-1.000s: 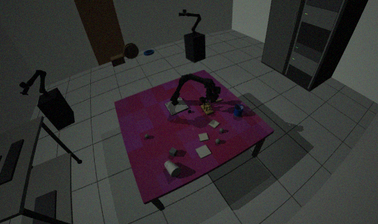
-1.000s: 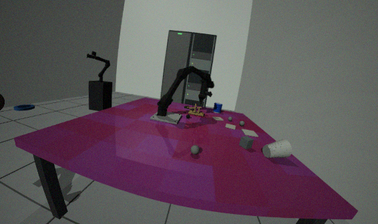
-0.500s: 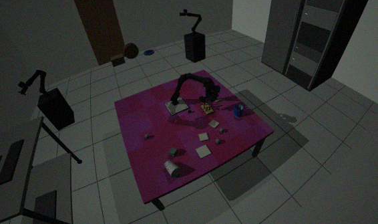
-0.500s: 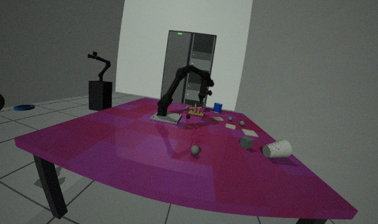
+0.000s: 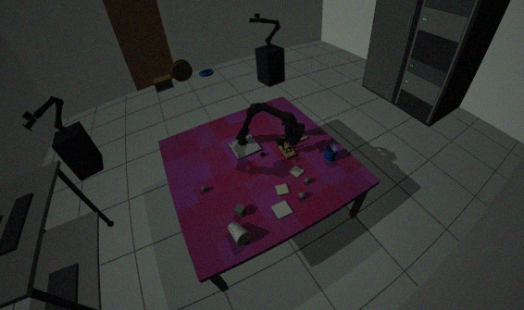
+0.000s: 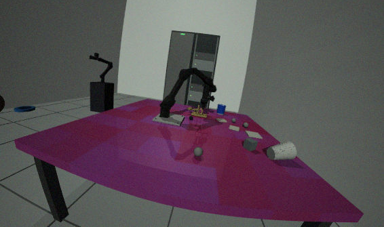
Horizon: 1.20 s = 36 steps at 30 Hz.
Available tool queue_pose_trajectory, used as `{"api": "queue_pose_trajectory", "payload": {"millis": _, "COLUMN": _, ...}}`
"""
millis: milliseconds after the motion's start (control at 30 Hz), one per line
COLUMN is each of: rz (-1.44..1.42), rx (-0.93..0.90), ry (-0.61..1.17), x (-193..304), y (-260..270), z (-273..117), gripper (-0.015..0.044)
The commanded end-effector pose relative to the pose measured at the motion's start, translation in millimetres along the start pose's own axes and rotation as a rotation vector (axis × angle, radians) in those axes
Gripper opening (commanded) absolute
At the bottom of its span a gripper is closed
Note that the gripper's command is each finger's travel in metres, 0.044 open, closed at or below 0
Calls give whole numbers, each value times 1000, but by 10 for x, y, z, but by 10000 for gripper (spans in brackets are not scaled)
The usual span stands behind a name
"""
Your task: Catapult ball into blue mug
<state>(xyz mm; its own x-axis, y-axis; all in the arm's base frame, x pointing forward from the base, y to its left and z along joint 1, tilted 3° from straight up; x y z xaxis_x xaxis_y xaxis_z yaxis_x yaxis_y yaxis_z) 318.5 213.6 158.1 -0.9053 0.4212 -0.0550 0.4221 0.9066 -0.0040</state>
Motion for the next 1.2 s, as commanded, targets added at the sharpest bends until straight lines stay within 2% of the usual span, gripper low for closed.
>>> {"api": "queue_pose_trajectory", "payload": {"millis": 0, "rz": -5, "rx": 5, "ry": 4, "x": -1, "y": 3, "z": 85, "gripper": 440}}
{"api": "queue_pose_trajectory", "payload": {"millis": 900, "rz": -5, "rx": 6, "ry": 4, "x": 0, "y": -11, "z": 448, "gripper": 440}}
{"api": "queue_pose_trajectory", "payload": {"millis": 1167, "rz": 0, "rx": 0, "ry": 0, "x": -1, "y": -12, "z": 408, "gripper": 230}}
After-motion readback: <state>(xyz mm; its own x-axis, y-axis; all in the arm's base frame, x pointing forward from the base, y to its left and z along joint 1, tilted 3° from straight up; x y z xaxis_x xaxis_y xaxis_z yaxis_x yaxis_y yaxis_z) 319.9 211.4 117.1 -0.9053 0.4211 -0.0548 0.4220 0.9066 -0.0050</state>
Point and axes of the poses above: the point midway between the two fingers, 35 mm back from their tips, its own z axis out along the fingers, its own y axis across the jaws, x = y × z, the point moved 6 cm from there along -z, back along the fingers, and after that the axes turned 13 degrees about z, right-handed, at the moved point
